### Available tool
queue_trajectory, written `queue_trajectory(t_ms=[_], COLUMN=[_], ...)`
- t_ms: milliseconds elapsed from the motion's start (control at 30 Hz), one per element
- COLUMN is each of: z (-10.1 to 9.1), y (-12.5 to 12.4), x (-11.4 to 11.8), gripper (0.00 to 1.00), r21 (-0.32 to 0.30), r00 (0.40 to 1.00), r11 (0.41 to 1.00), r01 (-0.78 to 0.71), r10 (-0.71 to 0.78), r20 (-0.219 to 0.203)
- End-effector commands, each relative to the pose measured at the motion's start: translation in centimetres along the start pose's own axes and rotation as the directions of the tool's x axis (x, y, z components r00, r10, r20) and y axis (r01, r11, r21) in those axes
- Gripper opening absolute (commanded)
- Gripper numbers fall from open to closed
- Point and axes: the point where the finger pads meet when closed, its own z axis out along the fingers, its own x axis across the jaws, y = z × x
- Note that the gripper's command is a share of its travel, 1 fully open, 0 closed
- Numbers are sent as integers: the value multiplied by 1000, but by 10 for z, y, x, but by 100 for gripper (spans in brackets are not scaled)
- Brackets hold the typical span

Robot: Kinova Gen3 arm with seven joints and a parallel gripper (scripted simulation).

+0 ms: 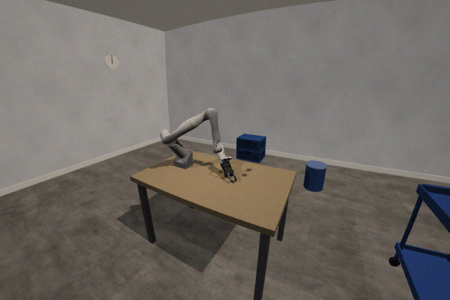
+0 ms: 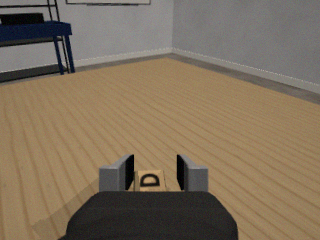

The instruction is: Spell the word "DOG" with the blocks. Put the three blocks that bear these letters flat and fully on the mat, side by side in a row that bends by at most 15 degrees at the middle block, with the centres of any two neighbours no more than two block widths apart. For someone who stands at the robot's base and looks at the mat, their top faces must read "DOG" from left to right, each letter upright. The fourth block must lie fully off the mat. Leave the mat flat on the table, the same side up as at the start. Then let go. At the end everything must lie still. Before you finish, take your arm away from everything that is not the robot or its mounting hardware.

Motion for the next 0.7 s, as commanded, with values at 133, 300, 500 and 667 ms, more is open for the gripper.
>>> queue_trajectory(t_ms=[133, 300, 500, 667], z=[-13, -20, -21, -21], y=[-22, -33, -35, -35], x=[-2, -2, -2, -2], gripper=[79, 79, 79, 79], r21=[2, 2, 2, 0], r00=[1000, 1000, 1000, 1000], r11=[1000, 1000, 1000, 1000], r01=[-8, -8, -8, -8], r10=[8, 8, 8, 8], r20=[5, 5, 5, 5])
